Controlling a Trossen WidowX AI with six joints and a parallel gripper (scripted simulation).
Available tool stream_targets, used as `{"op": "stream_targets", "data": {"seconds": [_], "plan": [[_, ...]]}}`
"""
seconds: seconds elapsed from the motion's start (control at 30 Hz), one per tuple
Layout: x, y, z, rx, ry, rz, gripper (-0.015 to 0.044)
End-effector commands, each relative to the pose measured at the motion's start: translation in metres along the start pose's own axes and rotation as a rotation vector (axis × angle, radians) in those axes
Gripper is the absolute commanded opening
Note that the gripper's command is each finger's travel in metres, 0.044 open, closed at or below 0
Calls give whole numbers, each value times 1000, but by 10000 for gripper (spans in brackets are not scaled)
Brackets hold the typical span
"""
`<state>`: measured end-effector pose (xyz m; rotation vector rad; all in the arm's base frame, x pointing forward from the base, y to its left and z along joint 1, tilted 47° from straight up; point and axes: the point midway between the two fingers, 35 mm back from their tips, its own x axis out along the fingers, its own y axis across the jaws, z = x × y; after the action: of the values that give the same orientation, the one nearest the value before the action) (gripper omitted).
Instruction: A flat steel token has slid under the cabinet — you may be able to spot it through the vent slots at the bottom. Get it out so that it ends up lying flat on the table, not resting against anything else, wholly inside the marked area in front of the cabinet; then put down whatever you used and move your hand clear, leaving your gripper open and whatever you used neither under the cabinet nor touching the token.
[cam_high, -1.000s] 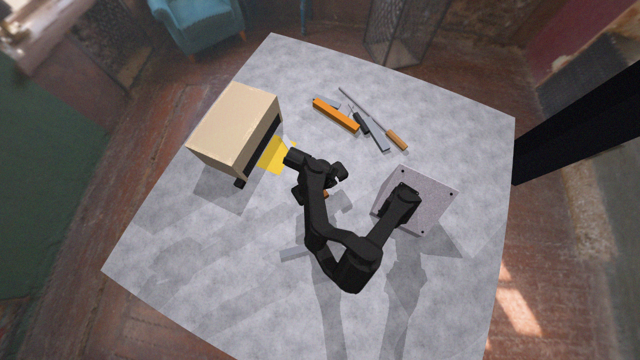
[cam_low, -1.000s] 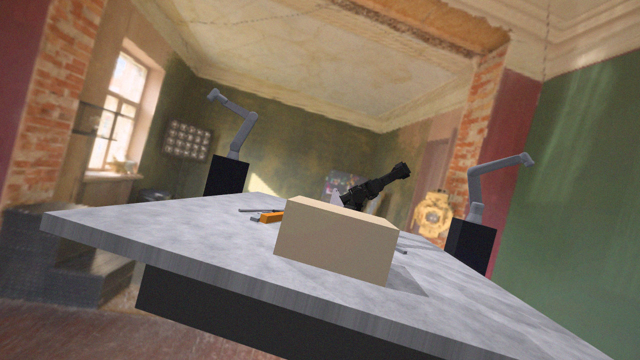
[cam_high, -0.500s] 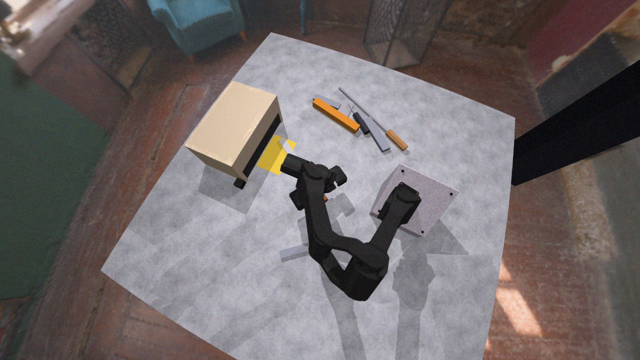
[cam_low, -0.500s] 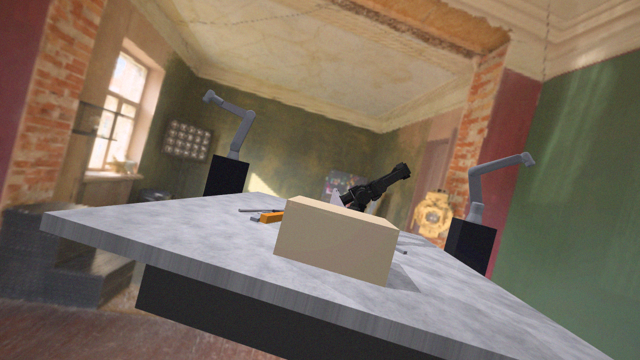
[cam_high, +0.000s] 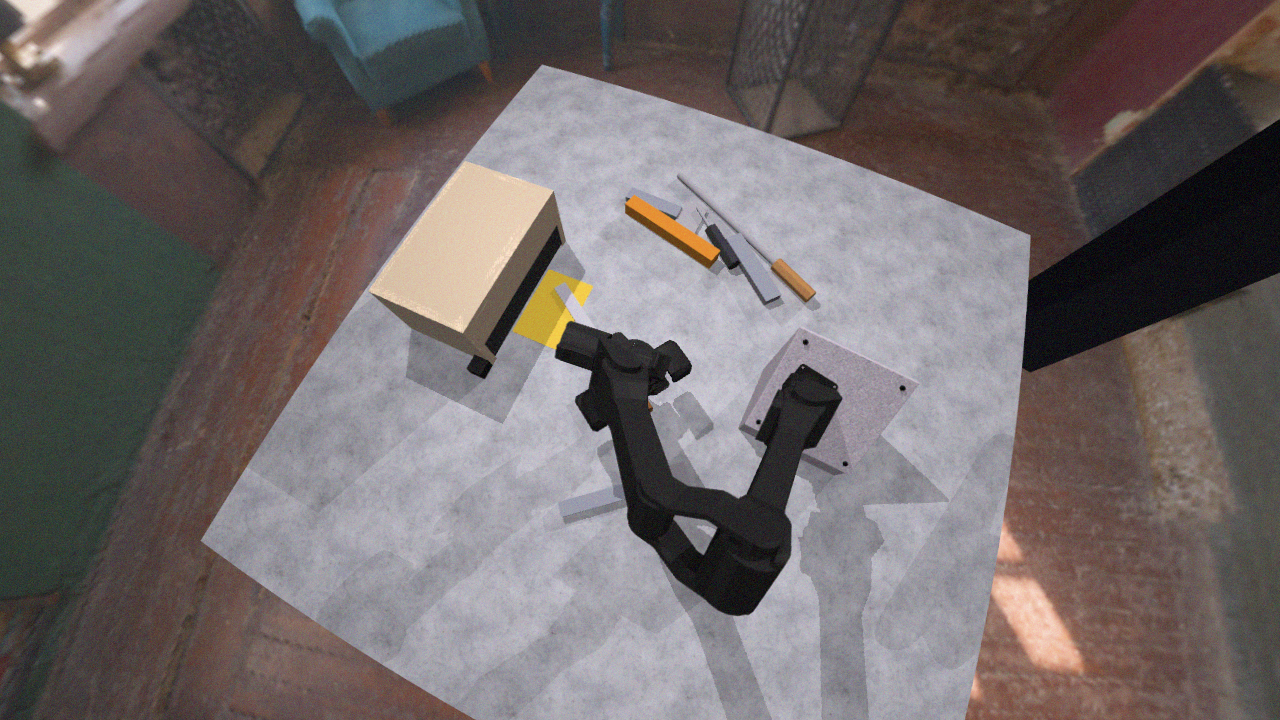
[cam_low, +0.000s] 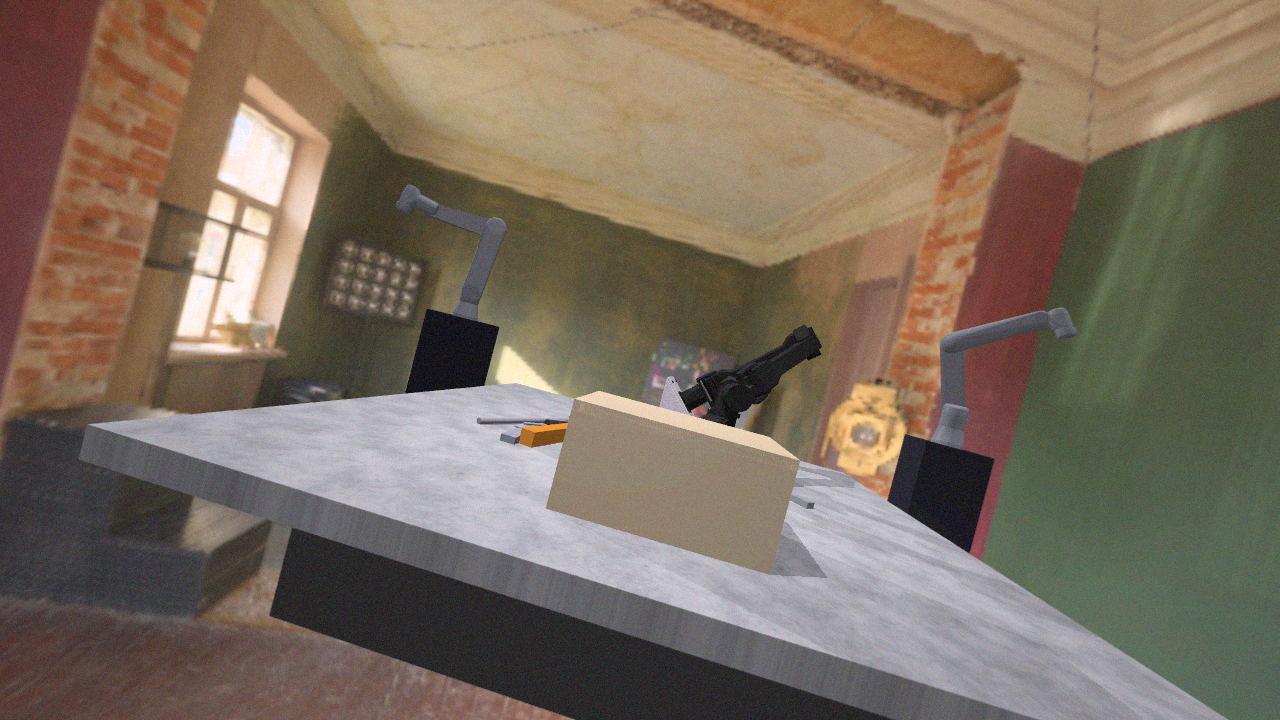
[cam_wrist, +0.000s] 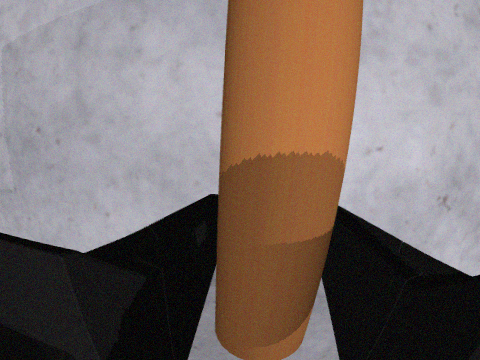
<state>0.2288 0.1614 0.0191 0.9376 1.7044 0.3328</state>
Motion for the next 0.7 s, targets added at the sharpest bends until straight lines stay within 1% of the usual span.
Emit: {"op": "stream_targets", "data": {"seconds": [0.0,0.67], "plan": [[-1,5,-5,-4,-1,3,0],[-1,23,-21,-4,-1,4,0]]}}
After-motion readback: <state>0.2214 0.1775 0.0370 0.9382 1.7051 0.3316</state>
